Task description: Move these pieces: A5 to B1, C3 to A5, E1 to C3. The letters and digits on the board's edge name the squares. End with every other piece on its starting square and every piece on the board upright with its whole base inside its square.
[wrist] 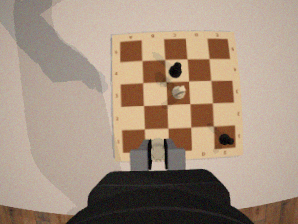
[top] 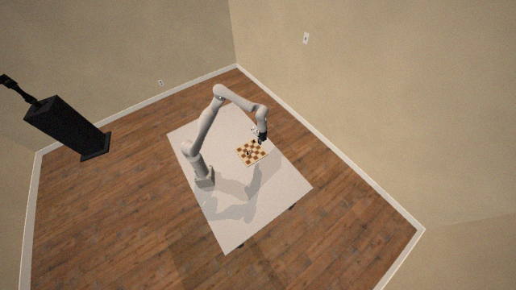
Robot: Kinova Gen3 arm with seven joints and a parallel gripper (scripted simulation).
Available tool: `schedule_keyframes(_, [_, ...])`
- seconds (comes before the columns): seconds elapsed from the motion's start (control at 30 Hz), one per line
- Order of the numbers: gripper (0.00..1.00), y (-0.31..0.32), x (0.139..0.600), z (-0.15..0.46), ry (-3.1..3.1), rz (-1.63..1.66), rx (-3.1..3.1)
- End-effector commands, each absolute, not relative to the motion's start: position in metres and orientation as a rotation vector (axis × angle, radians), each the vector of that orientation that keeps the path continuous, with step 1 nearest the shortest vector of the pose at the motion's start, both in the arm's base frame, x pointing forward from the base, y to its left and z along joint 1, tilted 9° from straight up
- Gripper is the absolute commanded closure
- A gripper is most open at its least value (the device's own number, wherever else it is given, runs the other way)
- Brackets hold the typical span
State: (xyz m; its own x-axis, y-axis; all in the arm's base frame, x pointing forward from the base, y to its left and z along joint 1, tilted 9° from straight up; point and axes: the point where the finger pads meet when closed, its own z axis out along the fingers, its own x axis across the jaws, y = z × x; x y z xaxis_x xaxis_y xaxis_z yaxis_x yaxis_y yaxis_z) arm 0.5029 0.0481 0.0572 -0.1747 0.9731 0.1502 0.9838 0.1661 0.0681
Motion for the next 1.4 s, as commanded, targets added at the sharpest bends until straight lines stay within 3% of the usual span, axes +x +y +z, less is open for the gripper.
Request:
schedule_keyframes(0.0, [1.00, 0.048, 0.508, 0.056, -2.349, -0.220, -1.969])
schedule_keyframes(0.83, [1.00, 0.050, 0.509, 0.043, -2.348, -0.220, -1.969])
schedule_keyframes(1.37, [1.00, 0.060, 0.512, -0.022, -2.348, -0.220, -1.969])
